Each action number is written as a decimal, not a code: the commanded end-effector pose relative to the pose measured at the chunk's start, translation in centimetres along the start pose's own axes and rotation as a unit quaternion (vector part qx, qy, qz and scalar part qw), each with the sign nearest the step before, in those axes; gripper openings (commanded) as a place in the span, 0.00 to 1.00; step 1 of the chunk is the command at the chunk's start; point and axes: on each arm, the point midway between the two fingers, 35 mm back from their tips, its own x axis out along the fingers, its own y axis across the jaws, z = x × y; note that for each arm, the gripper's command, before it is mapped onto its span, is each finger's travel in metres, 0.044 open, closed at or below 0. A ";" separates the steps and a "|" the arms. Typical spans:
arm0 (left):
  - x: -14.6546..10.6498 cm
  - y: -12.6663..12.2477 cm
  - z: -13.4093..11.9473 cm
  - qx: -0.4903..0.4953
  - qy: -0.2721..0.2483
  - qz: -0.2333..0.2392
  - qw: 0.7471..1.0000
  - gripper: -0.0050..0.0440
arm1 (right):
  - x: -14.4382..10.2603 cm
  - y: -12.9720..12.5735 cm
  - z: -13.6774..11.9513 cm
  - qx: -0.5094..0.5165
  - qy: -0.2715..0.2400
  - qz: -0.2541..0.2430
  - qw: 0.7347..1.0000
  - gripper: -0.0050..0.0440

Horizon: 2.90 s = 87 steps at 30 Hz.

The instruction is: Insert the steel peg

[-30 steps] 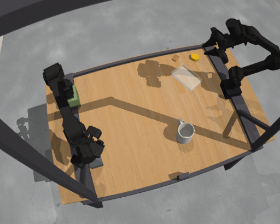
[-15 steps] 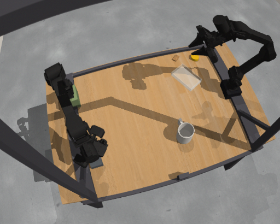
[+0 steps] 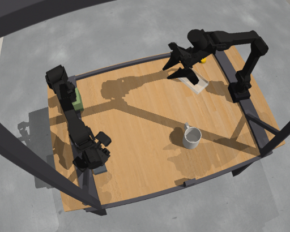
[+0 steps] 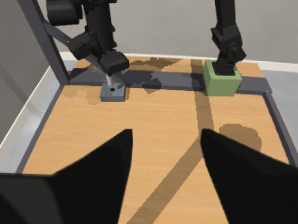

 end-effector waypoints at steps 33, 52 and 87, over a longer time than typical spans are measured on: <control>1.6 -1.1 -0.5 0.218 -0.008 -0.012 0.976 0.00 | 12.4 8.4 2.4 -0.035 -0.010 0.061 0.997 0.51; 1.1 -1.4 0.2 0.218 -0.025 -0.016 0.975 0.00 | 12.4 8.4 2.4 -0.035 -0.010 0.061 0.997 0.51; 5.4 -1.2 -0.6 0.218 -0.008 -0.012 0.976 0.00 | 12.4 8.4 2.4 -0.035 -0.010 0.061 0.997 0.51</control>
